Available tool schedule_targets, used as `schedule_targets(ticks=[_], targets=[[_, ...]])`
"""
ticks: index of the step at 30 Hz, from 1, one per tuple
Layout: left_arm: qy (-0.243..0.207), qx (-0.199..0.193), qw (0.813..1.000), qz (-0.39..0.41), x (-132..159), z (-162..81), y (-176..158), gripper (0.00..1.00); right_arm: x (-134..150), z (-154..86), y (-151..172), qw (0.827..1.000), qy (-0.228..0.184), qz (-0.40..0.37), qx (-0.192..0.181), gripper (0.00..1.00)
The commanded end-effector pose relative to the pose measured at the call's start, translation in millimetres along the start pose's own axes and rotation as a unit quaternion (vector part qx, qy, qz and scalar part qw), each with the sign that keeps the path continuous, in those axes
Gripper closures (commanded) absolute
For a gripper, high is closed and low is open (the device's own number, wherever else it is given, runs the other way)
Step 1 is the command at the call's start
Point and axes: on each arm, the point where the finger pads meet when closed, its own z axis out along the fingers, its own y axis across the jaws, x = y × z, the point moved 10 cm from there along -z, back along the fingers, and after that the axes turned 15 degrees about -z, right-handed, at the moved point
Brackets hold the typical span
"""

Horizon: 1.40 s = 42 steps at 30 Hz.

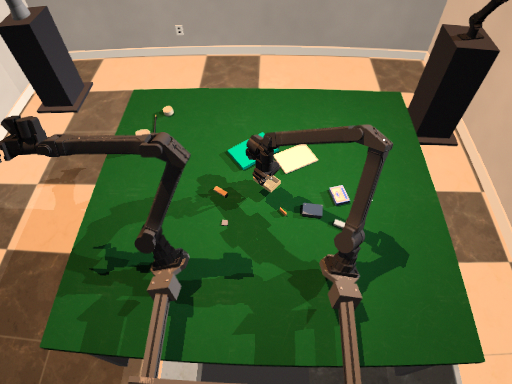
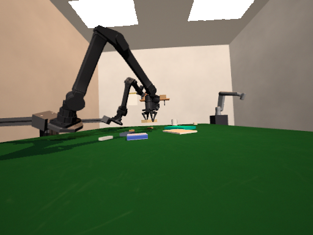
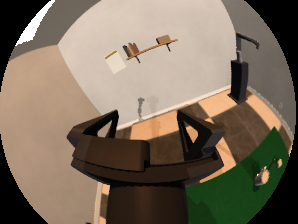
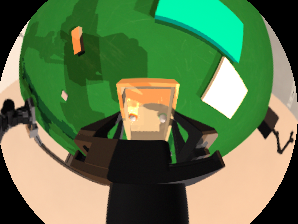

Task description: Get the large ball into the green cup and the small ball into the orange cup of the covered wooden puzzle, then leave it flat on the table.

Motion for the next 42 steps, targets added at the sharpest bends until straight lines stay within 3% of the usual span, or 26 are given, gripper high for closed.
schedule_targets(ticks=[1, 35, 38, 42], targets=[[-0.018, -0.001, 1.0, -0.002, -7.5, -4.6, 3.2, 0.0, 2.7, -0.7, -8.6, 1.0, -0.006, 0.01, 0.005, 0.3], [-0.018, -0.001, 1.0, -0.002, -7.5, -4.6, 3.2, 0.0, -3.2, 10.7, -7.4, 1.0, 0.001, 0.006, 0.0, 0.3], [-0.018, -0.001, 1.0, -0.002, -7.5, -4.6, 3.2, 0.0, -2.5, 2.7, -12.4, 1.0, -0.007, 0.012, 0.002, 0.3], [-0.018, -0.001, 1.0, -0.002, -7.5, -4.6, 3.2, 0.0, 0.8, 18.8, -3.7, 1.0, 0.007, 0.001, -0.003, 0.3]])
